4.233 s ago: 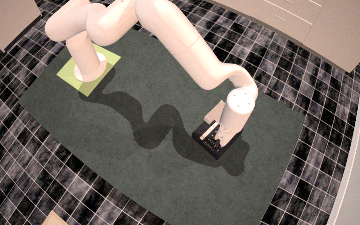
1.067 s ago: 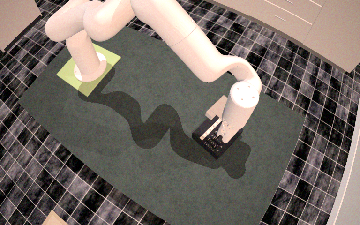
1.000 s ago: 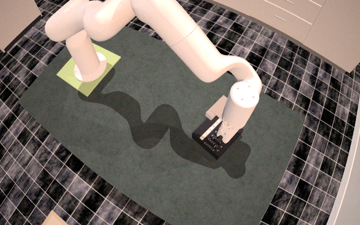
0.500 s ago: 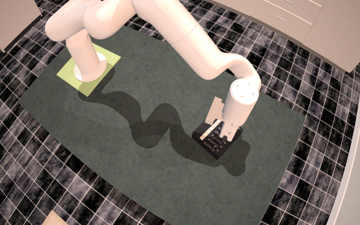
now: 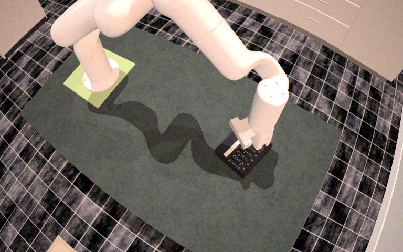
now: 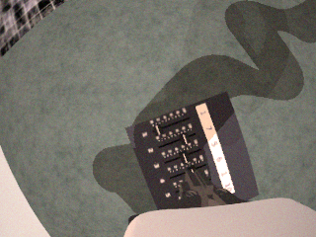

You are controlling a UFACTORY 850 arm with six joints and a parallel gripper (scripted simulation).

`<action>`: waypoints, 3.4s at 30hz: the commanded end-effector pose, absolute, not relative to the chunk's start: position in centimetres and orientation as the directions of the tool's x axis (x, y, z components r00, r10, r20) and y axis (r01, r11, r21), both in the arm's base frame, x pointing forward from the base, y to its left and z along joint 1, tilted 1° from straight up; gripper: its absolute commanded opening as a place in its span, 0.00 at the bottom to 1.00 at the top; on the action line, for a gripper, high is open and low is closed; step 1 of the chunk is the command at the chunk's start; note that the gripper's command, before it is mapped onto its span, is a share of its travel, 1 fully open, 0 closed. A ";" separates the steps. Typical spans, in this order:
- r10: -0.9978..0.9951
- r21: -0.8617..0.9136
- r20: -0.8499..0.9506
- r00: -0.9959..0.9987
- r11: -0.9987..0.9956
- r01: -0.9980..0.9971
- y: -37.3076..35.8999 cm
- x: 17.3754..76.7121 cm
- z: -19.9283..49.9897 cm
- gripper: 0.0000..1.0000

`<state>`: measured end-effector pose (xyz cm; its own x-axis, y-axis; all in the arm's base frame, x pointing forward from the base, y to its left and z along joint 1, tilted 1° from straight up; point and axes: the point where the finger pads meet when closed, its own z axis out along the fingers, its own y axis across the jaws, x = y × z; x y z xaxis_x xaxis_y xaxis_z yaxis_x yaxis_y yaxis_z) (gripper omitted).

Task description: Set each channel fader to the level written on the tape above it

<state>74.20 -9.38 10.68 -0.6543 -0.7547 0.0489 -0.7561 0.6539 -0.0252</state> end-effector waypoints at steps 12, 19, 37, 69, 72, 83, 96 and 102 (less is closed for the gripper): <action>-0.975 0.012 0.045 0.219 -0.219 -0.976 -7.2 72.9 10.7 0.00; -0.837 0.025 0.041 0.546 -0.545 -0.838 -6.7 72.5 10.6 0.00; -0.360 0.016 0.000 0.933 -0.933 -0.360 -6.0 72.0 10.6 0.00; -0.360 0.016 0.000 0.933 -0.933 -0.360 -6.0 72.0 10.6 0.00; -0.360 0.016 0.000 0.933 -0.933 -0.360 -6.0 72.0 10.6 0.00; -0.360 0.016 0.000 0.933 -0.933 -0.360 -6.0 72.0 10.5 0.00; -0.360 0.016 0.000 0.933 -0.933 -0.360 -6.1 72.0 9.9 0.00; -0.360 0.016 0.000 0.933 -0.933 -0.360 -6.1 72.0 9.6 0.00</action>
<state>71.92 -6.06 9.61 0.9329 -0.3601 -0.0021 -0.3600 -0.9328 0.0168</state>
